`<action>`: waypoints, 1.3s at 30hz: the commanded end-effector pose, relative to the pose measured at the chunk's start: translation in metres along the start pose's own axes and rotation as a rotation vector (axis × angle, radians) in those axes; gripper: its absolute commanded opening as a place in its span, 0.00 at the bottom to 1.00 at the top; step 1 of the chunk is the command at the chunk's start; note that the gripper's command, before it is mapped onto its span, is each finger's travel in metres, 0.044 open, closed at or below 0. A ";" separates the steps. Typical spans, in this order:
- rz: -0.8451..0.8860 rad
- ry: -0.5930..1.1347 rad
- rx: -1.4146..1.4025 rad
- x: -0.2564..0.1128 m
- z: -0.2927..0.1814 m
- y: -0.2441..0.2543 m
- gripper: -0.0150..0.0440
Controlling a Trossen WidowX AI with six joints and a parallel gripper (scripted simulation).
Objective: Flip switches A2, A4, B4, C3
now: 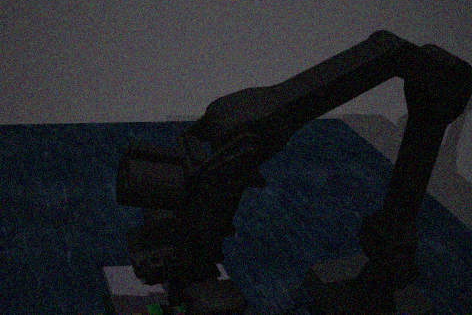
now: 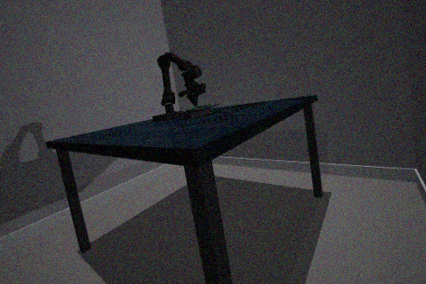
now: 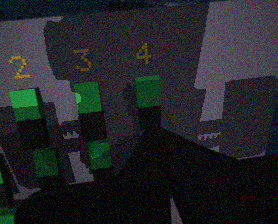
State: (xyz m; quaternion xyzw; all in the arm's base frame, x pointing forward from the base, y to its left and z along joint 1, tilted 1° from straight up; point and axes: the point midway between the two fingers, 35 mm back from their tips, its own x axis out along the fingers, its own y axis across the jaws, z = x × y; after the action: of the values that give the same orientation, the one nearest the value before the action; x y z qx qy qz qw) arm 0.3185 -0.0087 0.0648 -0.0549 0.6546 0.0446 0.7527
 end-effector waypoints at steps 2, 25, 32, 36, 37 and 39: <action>-0.002 -0.008 -0.005 -0.054 0.005 0.000 0.25; -0.002 0.020 -0.005 -0.012 -0.016 0.000 0.25; -0.002 0.020 -0.005 -0.006 -0.015 0.000 0.25; -0.002 0.020 -0.005 0.001 -0.015 0.000 0.25; -0.002 0.020 -0.005 0.002 -0.015 0.000 0.25; -0.002 0.020 -0.005 0.003 -0.015 0.000 0.25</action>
State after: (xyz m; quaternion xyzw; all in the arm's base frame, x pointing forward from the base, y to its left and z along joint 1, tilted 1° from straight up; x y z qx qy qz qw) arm 0.3030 -0.0105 0.0630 -0.0545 0.6632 0.0451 0.7450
